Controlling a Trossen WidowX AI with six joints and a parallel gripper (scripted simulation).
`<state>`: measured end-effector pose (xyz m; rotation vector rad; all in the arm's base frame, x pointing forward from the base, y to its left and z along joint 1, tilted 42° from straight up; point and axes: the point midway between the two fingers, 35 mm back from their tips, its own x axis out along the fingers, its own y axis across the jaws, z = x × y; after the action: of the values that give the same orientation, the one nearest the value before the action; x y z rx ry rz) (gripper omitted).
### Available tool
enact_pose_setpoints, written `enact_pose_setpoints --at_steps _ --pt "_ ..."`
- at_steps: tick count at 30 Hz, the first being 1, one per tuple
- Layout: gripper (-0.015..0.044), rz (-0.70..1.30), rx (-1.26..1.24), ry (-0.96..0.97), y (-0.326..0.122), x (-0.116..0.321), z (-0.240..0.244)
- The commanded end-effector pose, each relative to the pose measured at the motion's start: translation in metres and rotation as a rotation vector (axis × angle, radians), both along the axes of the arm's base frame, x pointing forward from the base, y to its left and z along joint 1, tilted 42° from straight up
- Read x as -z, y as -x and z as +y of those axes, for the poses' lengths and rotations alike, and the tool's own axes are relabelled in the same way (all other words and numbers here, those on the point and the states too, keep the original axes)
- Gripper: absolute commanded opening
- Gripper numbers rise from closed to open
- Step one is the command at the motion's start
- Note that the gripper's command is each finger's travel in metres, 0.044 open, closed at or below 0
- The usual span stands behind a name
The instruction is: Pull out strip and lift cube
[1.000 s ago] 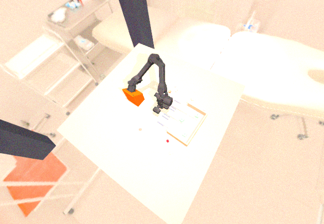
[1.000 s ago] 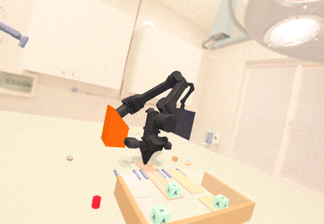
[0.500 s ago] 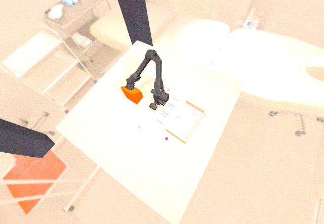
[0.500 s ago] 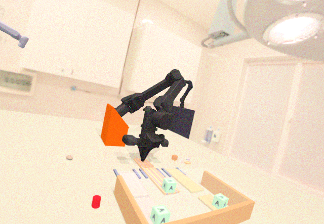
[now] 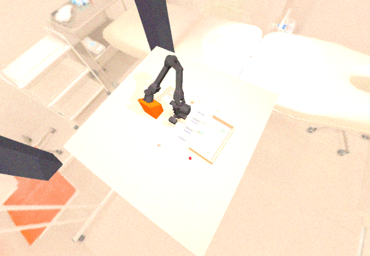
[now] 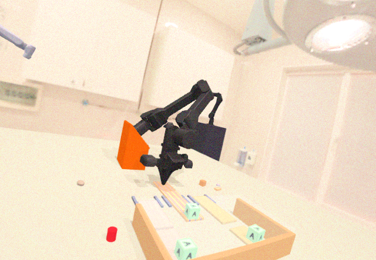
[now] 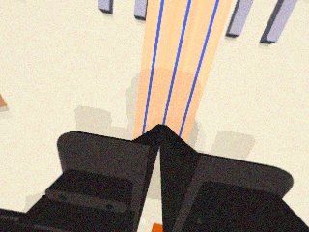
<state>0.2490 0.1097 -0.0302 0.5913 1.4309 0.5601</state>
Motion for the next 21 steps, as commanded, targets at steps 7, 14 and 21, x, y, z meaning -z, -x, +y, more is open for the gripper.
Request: enact_pose_setpoints --at_steps 7,14,21 --pt "0.0 0.03 -0.011 0.001 0.024 0.005 0.004" --pt "0.0 0.03 -0.011 0.001 0.034 0.005 0.004" --pt "0.0 0.031 -0.011 0.001 0.044 0.005 0.005"
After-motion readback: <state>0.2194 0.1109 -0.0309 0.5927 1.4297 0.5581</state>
